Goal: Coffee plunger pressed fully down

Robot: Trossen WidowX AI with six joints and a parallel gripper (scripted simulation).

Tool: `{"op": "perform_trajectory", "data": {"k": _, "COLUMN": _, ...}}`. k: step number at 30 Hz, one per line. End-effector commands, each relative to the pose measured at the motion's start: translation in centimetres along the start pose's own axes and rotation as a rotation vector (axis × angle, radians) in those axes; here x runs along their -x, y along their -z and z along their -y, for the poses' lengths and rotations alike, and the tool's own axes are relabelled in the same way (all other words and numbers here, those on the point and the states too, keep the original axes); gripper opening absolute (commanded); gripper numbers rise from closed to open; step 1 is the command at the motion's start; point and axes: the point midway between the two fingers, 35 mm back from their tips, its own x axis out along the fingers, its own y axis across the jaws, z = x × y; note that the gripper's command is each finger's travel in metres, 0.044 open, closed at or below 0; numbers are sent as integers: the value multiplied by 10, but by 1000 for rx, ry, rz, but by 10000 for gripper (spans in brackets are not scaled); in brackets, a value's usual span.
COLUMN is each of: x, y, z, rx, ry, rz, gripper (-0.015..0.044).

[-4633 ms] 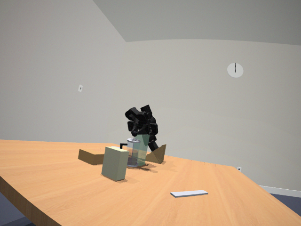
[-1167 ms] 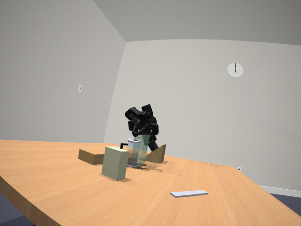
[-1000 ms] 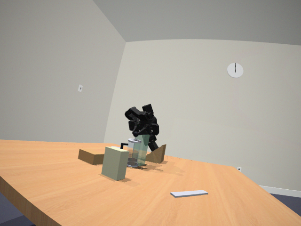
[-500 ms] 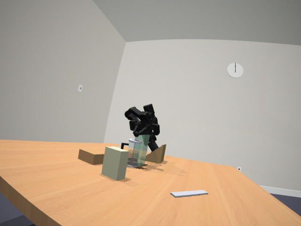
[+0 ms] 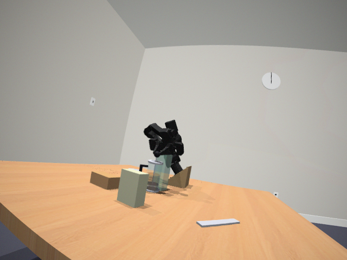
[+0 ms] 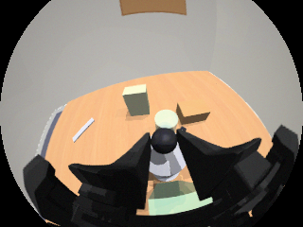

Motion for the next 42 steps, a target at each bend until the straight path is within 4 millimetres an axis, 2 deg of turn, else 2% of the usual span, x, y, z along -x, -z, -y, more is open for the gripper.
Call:
{"op": "perform_trajectory", "data": {"k": 1, "x": -2, "y": 7, "z": 0, "rx": 6, "ry": -11, "rz": 1, "gripper": 118}}
{"op": "perform_trajectory", "data": {"k": 17, "x": -11, "y": 7, "z": 1, "rx": 8, "ry": -22, "rz": 4, "gripper": 118}}
{"op": "perform_trajectory", "data": {"k": 42, "x": -13, "y": 6, "z": 1, "rx": 8, "ry": -23, "rz": 4, "gripper": 118}}
